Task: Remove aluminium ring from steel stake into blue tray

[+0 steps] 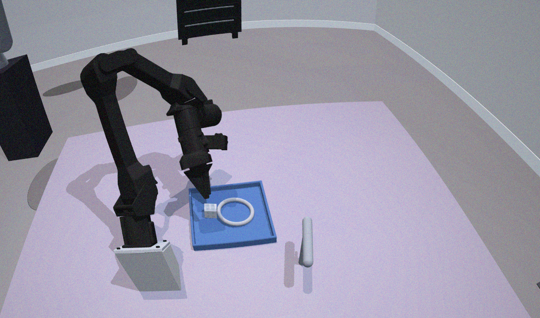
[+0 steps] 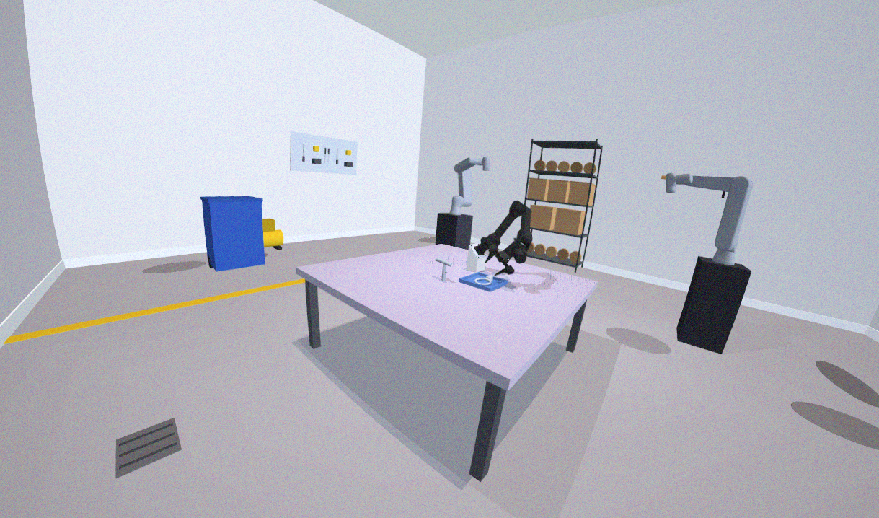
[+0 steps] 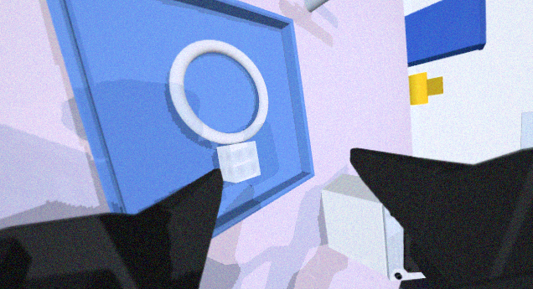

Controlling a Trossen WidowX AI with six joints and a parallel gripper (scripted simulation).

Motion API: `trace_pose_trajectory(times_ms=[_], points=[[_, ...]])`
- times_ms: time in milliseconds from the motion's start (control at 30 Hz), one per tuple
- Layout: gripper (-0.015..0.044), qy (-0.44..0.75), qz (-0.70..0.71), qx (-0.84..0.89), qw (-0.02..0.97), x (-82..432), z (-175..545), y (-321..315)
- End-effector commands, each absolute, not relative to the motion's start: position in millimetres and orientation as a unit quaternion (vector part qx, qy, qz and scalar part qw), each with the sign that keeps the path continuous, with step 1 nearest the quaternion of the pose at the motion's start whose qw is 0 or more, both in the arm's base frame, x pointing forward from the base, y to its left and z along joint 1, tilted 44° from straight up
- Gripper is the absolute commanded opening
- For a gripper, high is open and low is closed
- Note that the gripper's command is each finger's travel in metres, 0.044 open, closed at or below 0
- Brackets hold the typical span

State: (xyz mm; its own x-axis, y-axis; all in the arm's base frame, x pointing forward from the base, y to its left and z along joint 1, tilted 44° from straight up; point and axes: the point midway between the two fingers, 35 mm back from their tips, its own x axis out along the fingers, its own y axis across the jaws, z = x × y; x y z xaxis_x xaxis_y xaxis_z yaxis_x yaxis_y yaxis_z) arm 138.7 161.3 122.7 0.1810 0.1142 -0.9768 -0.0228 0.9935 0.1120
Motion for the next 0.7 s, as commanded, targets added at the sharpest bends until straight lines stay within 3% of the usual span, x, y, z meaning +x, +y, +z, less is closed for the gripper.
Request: trace_pose_trajectory(times_ms=[0, 667], points=[[0.0440, 0.630, 0.050, 0.047, 0.773, 140.1, 165.2, 125.9], [0.0440, 0.625, 0.048, 0.051, 0.777, 140.6, 169.5, 121.6]])
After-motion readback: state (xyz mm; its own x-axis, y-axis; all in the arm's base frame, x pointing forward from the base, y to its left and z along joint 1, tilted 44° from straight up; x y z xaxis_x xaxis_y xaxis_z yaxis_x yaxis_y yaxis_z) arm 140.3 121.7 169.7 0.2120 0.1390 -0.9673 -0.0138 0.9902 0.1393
